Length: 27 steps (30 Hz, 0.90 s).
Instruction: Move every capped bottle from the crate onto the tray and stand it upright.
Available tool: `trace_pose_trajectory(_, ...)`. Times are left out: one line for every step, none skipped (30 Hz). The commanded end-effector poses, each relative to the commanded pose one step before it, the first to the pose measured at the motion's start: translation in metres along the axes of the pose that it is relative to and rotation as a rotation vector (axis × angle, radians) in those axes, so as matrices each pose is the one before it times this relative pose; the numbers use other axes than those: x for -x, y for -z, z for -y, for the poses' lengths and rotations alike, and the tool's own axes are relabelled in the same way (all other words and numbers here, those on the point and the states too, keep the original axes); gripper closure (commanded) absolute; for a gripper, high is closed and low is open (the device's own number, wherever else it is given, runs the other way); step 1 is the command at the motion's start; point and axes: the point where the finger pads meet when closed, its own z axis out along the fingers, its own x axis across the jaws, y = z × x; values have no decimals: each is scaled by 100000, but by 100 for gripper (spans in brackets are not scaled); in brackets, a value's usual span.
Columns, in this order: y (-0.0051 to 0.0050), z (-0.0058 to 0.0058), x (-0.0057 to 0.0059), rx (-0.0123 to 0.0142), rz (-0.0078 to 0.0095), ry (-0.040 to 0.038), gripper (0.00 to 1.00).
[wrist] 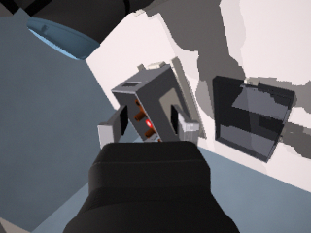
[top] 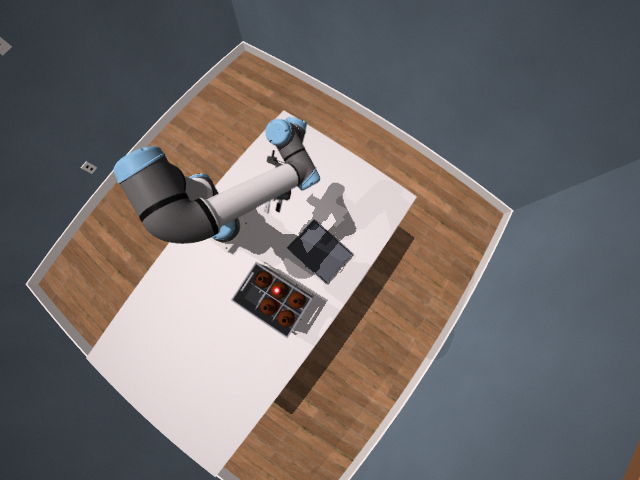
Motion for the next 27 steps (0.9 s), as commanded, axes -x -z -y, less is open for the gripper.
trace_pose_trajectory(16,-15,6,-14,-60,-47,0)
trace_pose_trajectory(0,0,0,0,0,0,0)
trace_pose_trajectory(0,0,0,0,0,0,0)
trace_pose_trajectory(0,0,0,0,0,0,0)
trace_pose_trajectory(0,0,0,0,0,0,0)
trace_pose_trajectory(0,0,0,0,0,0,0)
trace_pose_trajectory(0,0,0,0,0,0,0)
trace_pose_trajectory(0,0,0,0,0,0,0)
trace_pose_trajectory(0,0,0,0,0,0,0)
trace_pose_trajectory(0,0,0,0,0,0,0)
trace_pose_trajectory(0,0,0,0,0,0,0)
trace_pose_trajectory(0,0,0,0,0,0,0)
trace_pose_trajectory(0,0,0,0,0,0,0)
trace_pose_trajectory(0,0,0,0,0,0,0)
trace_pose_trajectory(0,0,0,0,0,0,0)
trace_pose_trajectory(0,0,0,0,0,0,0)
trace_pose_trajectory(0,0,0,0,0,0,0)
trace_pose_trajectory(107,-91,142,0,0,0,0)
trace_pose_trajectory(107,-91,142,0,0,0,0)
trace_pose_trajectory(107,-91,142,0,0,0,0)
trace_pose_trajectory(107,-91,142,0,0,0,0)
trace_pose_trajectory(107,-91,142,0,0,0,0)
trace_pose_trajectory(107,-91,142,0,0,0,0)
trace_pose_trajectory(107,-91,142,0,0,0,0)
trace_pose_trajectory(107,-91,142,0,0,0,0)
trace_pose_trajectory(107,-91,142,0,0,0,0)
trace_pose_trajectory(107,-91,142,0,0,0,0)
